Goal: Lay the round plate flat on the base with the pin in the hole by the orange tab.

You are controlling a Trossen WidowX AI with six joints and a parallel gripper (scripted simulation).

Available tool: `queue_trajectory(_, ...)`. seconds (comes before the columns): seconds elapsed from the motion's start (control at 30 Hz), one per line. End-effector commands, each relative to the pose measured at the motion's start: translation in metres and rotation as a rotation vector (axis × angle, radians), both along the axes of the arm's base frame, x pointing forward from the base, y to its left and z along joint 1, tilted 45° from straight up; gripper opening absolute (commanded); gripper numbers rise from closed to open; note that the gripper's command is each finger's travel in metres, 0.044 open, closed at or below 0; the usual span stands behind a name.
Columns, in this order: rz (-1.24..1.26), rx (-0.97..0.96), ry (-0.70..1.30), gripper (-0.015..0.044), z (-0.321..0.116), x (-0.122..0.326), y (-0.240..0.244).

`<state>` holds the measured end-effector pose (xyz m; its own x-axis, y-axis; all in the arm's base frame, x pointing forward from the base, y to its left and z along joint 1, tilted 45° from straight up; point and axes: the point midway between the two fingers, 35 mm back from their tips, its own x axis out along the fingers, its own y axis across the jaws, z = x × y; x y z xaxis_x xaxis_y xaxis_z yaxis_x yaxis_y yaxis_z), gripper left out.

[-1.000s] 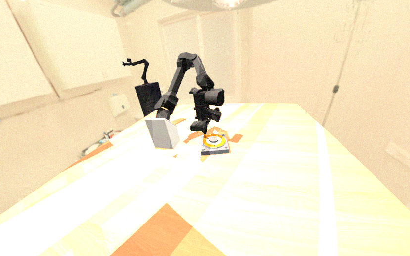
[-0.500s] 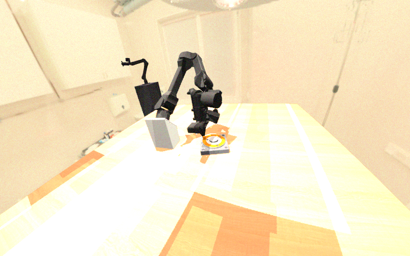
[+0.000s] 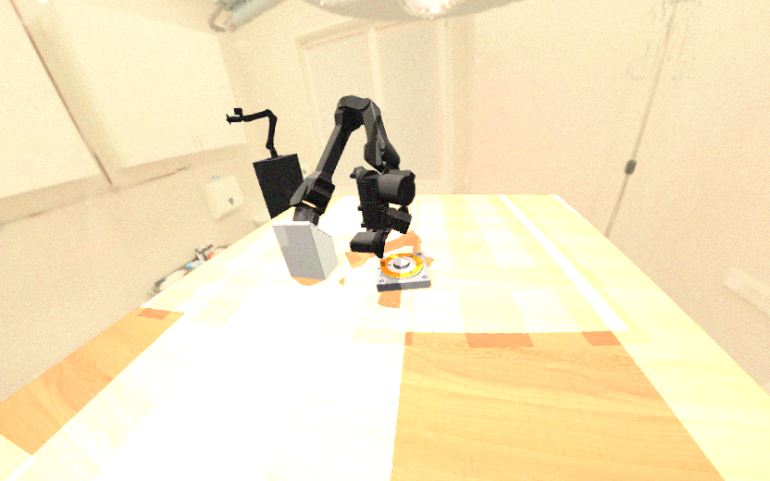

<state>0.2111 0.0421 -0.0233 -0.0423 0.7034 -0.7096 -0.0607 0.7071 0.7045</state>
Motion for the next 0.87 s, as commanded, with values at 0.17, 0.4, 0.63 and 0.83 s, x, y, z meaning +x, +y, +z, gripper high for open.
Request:
queue_trajectory(0.17, 0.002, -0.008, -0.001, 0.0, 0.023, 0.002, -0.025)
queue_trajectory(0.4, -0.005, -0.001, 0.004, 0.0, 0.027, 0.0, -0.029)
queue_trajectory(0.63, -0.005, -0.001, 0.004, 0.0, 0.027, 0.0, -0.029)
queue_trajectory(0.83, -0.005, -0.001, 0.004, 0.0, 0.027, 0.0, -0.029)
